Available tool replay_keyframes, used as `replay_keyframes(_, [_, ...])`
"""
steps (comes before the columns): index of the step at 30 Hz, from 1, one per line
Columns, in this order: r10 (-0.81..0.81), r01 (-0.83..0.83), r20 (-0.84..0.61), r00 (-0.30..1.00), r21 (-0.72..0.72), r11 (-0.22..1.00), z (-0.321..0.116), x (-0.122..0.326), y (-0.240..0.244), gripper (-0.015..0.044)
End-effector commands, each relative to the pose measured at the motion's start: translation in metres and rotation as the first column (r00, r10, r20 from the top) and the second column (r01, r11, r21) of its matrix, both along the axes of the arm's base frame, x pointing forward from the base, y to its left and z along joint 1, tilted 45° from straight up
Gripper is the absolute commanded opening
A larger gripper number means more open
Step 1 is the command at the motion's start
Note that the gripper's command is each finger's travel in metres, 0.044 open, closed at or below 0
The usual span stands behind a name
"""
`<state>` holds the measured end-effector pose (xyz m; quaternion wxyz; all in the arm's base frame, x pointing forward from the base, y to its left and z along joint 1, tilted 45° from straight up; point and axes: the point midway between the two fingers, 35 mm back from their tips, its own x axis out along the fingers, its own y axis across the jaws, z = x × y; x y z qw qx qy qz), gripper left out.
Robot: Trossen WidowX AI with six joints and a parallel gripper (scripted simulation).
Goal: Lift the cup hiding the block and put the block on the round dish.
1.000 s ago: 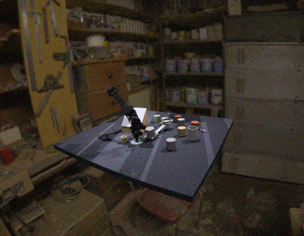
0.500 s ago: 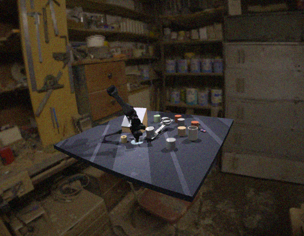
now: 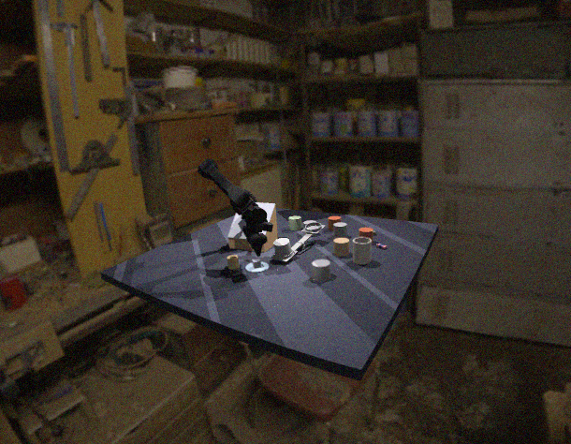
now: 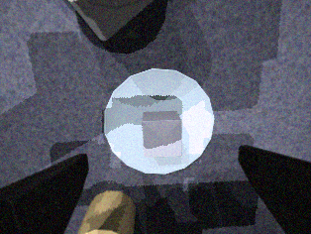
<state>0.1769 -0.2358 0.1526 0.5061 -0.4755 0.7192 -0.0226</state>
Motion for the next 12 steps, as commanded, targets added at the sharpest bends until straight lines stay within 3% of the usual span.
replay_keyframes(1, [0.001,-0.001,0.005,1.000,-0.005,1.000,0.017,0.000,0.015,0.0440])
replay_keyframes(12, [0.004,-0.004,0.005,1.000,-0.006,1.000,0.030,-0.001,0.029,0.0440])
